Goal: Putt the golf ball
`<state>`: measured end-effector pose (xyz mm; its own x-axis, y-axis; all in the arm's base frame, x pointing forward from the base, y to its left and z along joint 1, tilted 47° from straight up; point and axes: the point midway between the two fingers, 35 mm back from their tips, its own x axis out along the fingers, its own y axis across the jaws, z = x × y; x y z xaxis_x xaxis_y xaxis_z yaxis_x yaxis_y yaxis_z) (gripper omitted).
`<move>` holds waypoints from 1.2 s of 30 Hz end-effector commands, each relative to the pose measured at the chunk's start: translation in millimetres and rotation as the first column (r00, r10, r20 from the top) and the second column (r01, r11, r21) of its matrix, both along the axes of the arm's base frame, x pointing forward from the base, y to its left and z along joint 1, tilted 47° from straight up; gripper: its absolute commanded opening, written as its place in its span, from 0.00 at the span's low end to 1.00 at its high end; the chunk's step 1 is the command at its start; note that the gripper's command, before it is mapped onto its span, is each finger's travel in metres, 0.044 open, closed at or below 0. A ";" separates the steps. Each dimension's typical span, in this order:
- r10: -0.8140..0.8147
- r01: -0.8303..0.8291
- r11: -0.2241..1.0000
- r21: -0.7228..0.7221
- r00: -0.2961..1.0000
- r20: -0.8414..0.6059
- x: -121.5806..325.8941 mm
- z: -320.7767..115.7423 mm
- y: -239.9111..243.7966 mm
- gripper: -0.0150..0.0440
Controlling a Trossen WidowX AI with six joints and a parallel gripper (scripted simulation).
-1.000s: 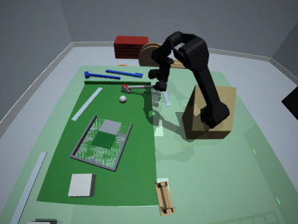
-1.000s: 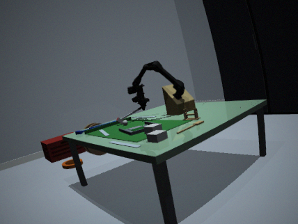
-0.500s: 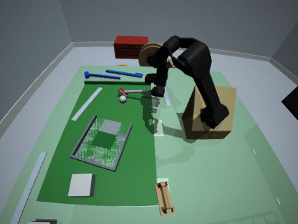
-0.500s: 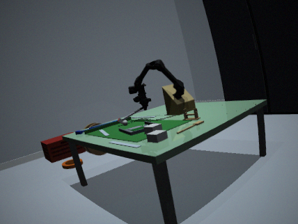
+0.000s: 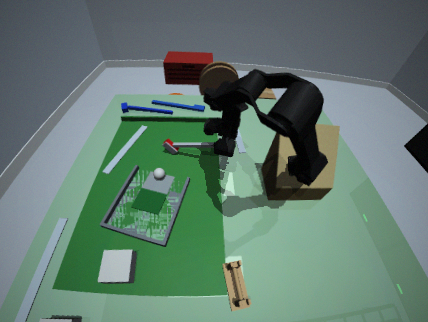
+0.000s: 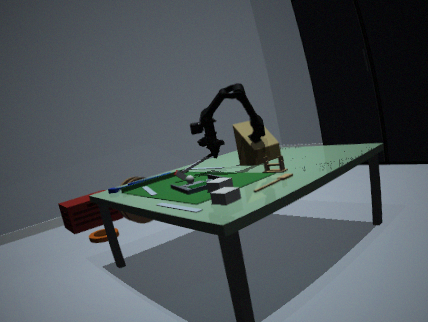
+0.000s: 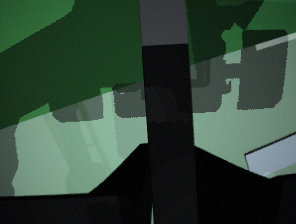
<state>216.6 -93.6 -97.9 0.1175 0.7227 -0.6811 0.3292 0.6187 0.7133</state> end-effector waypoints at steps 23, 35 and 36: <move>-0.013 0.013 1.000 -0.007 1.000 0.009 -4.1 32.6 -34.2 0.25; -0.013 0.013 1.000 -0.007 1.000 0.009 -4.1 32.6 -34.2 0.25; -0.013 0.013 1.000 -0.007 1.000 0.009 -4.1 32.6 -34.2 0.25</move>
